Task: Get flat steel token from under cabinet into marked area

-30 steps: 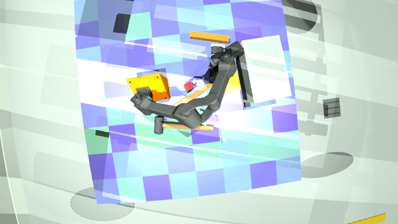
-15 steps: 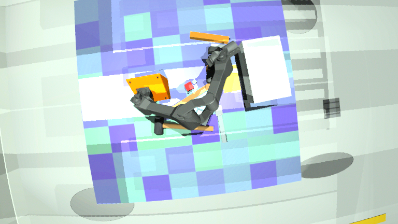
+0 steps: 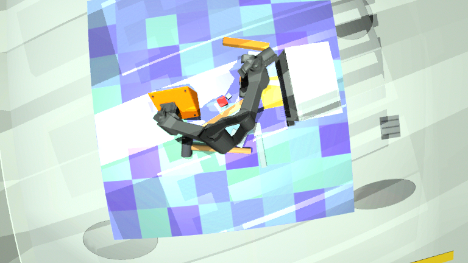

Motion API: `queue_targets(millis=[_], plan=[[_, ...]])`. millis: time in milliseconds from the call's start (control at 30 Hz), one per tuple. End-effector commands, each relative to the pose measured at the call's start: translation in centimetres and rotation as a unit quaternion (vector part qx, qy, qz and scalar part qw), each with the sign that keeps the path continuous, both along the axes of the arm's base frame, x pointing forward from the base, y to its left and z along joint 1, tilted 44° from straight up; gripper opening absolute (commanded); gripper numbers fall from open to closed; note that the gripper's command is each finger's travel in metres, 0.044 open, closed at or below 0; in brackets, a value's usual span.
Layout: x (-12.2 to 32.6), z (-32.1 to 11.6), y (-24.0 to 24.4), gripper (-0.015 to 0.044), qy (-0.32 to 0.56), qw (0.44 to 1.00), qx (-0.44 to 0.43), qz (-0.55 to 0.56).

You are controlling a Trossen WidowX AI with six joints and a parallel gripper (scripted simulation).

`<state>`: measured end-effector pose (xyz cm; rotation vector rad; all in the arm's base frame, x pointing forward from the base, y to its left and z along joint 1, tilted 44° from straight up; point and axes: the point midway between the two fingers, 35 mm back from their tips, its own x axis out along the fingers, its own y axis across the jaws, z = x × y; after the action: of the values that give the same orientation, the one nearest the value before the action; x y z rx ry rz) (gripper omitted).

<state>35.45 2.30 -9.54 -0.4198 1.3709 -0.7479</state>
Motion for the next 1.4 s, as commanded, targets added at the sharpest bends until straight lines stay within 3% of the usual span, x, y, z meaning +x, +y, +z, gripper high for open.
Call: queue_targets(millis=[0, 1367], plan=[[-0.7, -0.2, 0.1, 0.0, 0.003, 1.0, 0.0, 0.0], [-5.6, -1.2, 0.9, 0.0, 0.004, 1.0, 0.001, 0.0]])
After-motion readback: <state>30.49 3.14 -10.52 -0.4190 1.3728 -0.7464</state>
